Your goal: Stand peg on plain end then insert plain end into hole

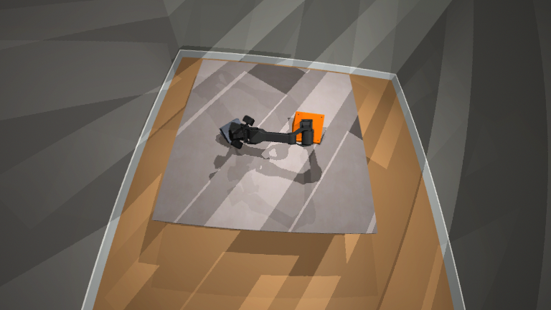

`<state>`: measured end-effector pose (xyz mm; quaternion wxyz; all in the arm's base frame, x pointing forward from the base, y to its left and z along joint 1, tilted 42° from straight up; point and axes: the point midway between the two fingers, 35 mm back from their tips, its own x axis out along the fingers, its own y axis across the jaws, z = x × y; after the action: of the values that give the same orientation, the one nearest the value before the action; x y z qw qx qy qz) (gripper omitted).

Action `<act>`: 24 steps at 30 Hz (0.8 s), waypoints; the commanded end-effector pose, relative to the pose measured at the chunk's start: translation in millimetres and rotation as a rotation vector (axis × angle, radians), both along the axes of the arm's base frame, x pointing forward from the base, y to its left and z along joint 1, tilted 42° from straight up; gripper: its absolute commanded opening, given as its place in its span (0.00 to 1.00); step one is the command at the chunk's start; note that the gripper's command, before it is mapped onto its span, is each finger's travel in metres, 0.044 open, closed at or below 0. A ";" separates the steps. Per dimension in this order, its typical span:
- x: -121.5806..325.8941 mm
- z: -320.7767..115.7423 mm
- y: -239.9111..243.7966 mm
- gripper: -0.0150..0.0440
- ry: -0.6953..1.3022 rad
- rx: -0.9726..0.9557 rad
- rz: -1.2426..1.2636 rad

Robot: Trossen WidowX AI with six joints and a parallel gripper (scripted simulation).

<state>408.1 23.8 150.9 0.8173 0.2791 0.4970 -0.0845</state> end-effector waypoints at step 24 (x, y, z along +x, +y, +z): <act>14.0 -26.1 4.7 0.25 0.003 -0.009 -0.002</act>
<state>420.0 28.2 131.3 0.8199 0.2744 0.4954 -0.0842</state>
